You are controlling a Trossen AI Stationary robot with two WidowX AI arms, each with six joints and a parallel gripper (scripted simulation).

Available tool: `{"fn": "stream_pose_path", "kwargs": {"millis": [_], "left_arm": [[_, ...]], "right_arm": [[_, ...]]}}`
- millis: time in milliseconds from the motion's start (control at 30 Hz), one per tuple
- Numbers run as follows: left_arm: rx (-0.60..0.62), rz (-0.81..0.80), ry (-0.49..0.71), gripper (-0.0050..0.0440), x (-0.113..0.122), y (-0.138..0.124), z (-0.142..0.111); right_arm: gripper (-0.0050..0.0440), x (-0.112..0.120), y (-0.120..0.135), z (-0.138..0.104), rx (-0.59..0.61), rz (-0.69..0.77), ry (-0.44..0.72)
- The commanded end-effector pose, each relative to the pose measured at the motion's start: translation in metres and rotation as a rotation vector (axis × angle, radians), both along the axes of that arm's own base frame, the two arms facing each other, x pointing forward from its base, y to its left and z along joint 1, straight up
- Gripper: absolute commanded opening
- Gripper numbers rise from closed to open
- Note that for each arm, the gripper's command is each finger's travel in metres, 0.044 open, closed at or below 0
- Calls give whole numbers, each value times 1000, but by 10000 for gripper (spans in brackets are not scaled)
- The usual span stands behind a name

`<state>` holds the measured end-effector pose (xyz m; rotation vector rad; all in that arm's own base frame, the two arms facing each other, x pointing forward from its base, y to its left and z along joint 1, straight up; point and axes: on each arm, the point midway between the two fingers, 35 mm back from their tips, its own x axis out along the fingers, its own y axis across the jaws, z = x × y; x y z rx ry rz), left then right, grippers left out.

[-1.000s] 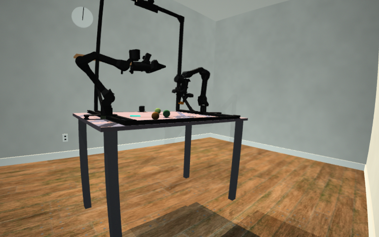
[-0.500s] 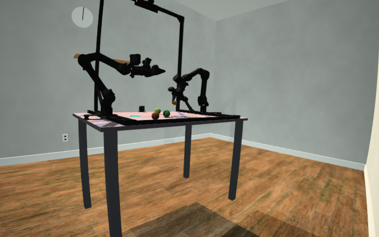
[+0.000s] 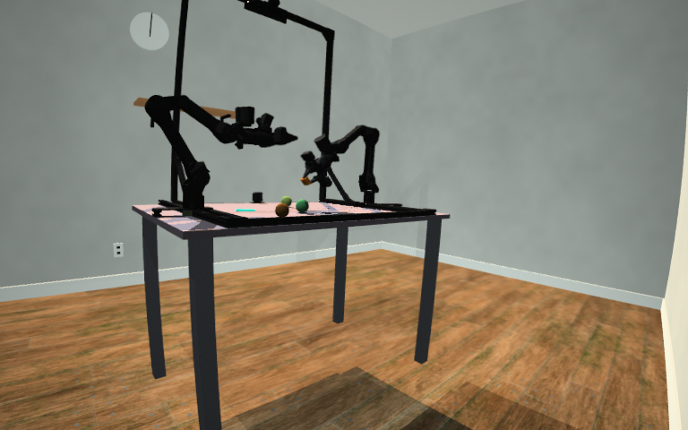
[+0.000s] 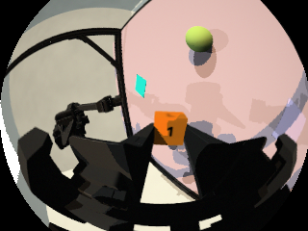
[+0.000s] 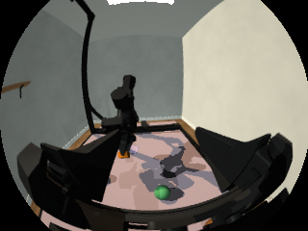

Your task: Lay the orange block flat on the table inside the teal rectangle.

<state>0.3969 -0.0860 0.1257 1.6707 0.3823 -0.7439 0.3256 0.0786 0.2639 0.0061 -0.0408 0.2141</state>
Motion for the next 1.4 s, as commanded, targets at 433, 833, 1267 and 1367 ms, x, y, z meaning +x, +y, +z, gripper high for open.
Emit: {"fn": "stream_pose_path", "kwargs": {"millis": [433,833,1267,1367], "left_arm": [[-123,48,-345,0,33,-4,31],[-208,65,-602,0,39,-2,64],[-237,70,-684,0,37,-1,76],[-237,70,-684,0,37,-1,76]], "right_arm": [[440,-9,35,-35,-5,94,27],[440,-21,57,-56,-12,159,36],[440,-25,63,-62,-14,179,39],[440,-21,65,-61,-14,179,39]]}}
